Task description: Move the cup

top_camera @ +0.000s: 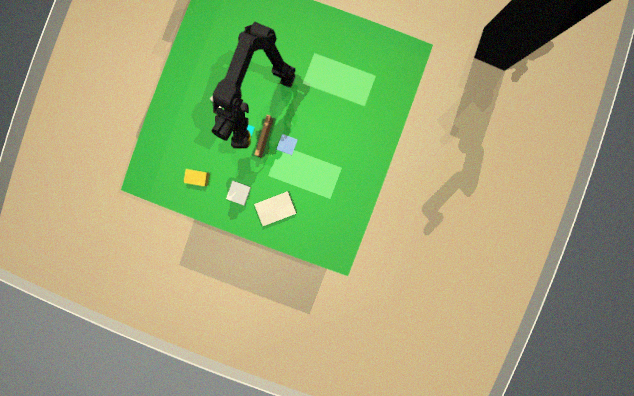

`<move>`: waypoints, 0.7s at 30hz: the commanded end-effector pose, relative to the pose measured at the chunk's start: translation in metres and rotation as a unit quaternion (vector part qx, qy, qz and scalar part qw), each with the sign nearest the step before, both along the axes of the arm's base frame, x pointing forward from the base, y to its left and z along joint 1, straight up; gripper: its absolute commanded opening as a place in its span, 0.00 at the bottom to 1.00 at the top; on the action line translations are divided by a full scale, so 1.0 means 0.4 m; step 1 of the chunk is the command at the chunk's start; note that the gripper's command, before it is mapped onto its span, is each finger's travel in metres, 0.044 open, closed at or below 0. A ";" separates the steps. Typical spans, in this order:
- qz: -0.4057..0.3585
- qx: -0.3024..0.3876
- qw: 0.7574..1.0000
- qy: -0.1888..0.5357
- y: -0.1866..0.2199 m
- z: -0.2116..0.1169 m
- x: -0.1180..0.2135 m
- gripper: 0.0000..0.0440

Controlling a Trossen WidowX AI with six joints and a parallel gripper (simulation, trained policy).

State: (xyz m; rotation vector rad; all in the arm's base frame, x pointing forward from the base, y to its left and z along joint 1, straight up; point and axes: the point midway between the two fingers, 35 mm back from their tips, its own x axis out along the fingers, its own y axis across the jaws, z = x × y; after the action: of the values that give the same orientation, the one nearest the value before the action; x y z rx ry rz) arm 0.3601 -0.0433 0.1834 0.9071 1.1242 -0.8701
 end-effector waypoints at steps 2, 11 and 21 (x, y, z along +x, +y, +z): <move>-0.015 -0.005 1.000 -0.001 -0.047 -0.016 0.000 0.00; -0.041 -0.009 0.999 -0.004 -0.114 -0.057 -0.006 0.00; -0.061 -0.010 0.998 -0.001 -0.158 -0.120 -0.025 0.00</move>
State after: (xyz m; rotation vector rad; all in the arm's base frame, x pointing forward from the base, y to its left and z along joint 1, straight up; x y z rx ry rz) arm 0.3545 -0.1021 0.1446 0.9689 1.0615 -0.9660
